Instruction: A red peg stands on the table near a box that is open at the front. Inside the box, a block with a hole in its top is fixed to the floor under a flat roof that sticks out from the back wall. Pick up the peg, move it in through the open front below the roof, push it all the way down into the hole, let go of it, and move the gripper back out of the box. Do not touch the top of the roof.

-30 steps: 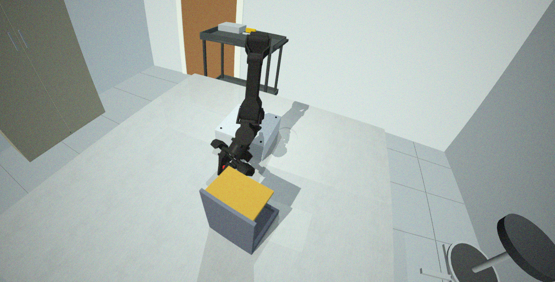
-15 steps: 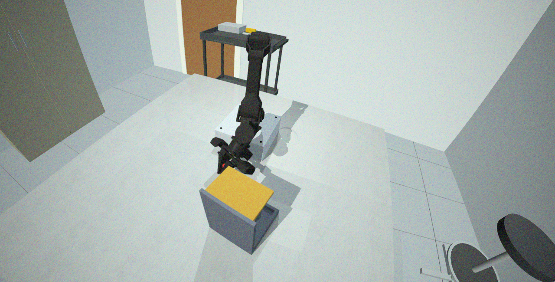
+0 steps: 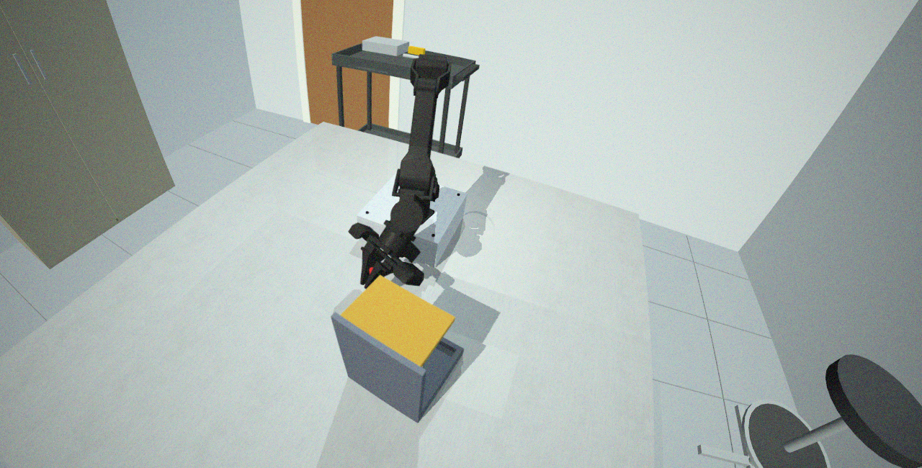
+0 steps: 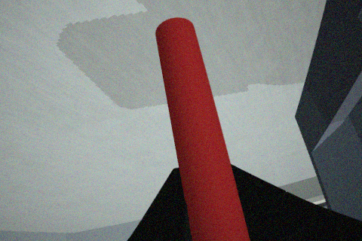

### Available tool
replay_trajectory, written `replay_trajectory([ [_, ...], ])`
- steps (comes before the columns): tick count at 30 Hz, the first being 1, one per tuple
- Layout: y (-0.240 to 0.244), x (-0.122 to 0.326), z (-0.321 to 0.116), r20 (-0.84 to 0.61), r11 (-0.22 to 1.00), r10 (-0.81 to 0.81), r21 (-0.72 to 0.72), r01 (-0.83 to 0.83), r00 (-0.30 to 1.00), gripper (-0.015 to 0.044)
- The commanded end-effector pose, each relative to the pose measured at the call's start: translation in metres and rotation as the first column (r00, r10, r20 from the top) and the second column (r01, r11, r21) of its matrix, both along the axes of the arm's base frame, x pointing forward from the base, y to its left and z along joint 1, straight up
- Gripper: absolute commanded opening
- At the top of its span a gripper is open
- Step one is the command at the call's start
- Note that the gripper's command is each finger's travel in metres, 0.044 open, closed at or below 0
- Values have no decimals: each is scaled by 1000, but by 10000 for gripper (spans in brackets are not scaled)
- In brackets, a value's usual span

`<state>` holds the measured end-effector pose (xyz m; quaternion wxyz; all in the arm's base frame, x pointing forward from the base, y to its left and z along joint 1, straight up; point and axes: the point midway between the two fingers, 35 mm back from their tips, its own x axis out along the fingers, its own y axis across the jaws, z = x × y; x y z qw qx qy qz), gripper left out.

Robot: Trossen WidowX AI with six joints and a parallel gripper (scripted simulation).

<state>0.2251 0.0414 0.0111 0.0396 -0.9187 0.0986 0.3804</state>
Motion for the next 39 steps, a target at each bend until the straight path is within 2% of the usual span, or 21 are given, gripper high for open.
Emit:
replay_trajectory([
  [1, 1, 2, 8, 13, 1000, -2, 7, 2, 1000, 0],
  [25, 0, -4, 28, 12, 1000, -2, 6, 2, 1000, 0],
  [39, 20, 5, 33, 6, 1000, 15, 10, -16, 1000, 0],
])
